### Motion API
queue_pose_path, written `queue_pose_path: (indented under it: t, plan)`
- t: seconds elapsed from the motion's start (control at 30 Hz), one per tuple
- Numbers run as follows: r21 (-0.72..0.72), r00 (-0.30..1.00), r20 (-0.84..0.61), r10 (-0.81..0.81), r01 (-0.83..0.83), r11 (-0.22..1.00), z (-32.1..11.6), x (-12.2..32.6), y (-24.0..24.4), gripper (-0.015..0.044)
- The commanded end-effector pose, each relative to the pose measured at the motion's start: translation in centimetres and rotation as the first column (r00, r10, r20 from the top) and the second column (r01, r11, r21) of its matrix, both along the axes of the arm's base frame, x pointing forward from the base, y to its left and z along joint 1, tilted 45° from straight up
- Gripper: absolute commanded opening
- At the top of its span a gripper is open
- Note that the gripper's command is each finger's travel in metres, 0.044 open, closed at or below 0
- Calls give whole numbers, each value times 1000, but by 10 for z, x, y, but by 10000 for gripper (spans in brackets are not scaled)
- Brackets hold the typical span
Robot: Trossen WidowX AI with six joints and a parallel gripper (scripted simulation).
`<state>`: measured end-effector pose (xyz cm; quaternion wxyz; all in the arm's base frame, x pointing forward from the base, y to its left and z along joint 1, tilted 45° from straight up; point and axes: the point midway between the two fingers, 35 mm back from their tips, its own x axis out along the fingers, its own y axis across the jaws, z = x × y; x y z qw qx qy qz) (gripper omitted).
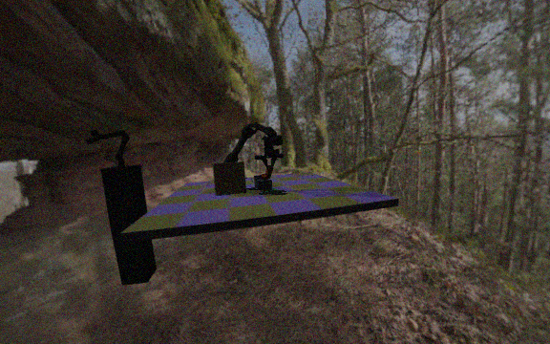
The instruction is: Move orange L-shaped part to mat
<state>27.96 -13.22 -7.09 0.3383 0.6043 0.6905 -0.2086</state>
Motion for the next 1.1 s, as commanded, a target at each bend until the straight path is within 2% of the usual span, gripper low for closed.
queue_pose_path:
  t: [0.0,1.07]
  plan:
    - [-6,1000,6,5,-5,1000,-4,2,-7,0]
    - [-5,1000,6,5,-5,1000,-36,0,23,0]
